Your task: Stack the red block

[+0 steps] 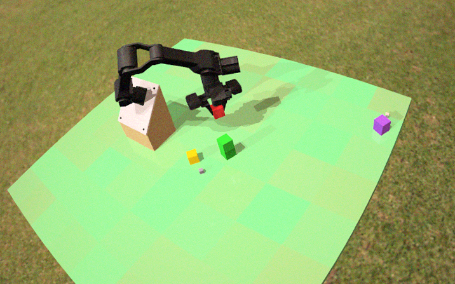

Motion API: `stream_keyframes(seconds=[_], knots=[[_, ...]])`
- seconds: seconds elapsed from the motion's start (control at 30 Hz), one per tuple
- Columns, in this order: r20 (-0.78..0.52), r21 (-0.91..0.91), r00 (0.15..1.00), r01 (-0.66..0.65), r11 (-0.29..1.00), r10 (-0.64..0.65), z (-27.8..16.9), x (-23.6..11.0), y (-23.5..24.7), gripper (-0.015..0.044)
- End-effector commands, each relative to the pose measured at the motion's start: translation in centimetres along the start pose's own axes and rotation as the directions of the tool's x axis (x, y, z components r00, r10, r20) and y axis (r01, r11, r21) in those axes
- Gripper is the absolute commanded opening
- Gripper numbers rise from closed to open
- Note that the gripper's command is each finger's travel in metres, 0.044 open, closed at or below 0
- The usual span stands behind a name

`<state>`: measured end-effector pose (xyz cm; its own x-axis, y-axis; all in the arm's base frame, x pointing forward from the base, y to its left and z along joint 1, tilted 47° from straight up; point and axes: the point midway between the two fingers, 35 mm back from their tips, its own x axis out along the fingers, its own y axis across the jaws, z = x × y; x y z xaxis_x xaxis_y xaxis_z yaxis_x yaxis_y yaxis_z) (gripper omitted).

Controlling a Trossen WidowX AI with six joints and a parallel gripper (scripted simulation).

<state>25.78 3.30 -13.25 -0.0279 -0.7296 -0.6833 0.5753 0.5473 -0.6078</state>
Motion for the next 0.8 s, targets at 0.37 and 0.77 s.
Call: stream_keyframes(seconds=[0.37,0.77], knots=[[0.000,0.019,1.000,-0.021,1.000,0.021,0.4,-4.3,0.3,0.0000],[-0.003,0.016,1.000,-0.027,0.999,0.027,3.0,-4.5,0.0,0.0000]])
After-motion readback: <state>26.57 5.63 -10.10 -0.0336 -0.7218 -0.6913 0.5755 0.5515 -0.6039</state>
